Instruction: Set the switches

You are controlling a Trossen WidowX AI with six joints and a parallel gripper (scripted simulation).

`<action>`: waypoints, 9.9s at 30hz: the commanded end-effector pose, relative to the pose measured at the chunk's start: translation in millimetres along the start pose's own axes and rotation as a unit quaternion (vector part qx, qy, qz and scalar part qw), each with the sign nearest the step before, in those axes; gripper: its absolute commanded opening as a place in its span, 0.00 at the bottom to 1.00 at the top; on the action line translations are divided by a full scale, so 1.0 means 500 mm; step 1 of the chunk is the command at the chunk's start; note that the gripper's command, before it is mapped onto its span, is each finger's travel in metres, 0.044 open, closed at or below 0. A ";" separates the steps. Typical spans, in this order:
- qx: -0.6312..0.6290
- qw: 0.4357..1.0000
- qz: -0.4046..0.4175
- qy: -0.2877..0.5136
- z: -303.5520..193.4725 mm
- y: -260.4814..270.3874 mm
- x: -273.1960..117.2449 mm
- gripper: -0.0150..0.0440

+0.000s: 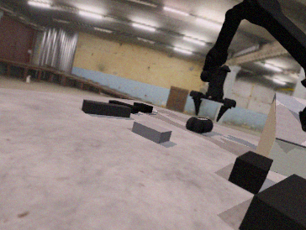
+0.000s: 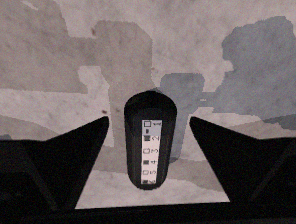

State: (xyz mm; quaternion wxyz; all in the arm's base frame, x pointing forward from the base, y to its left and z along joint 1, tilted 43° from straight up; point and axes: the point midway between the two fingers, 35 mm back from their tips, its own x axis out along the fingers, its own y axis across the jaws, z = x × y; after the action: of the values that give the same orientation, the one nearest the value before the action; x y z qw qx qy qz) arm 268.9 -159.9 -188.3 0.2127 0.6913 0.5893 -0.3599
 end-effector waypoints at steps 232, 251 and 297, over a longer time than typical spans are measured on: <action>0.004 1.000 -0.002 0.006 -0.185 -0.013 -0.151 0.83; 0.004 1.000 -0.002 0.007 -0.215 -0.013 -0.159 0.83; 0.005 1.000 -0.002 0.008 -0.286 -0.012 -0.168 0.83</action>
State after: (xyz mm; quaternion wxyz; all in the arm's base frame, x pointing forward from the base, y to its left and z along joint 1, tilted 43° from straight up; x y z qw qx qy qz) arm 292.0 -118.2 -35.4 0.2067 0.6922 0.5890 -0.3622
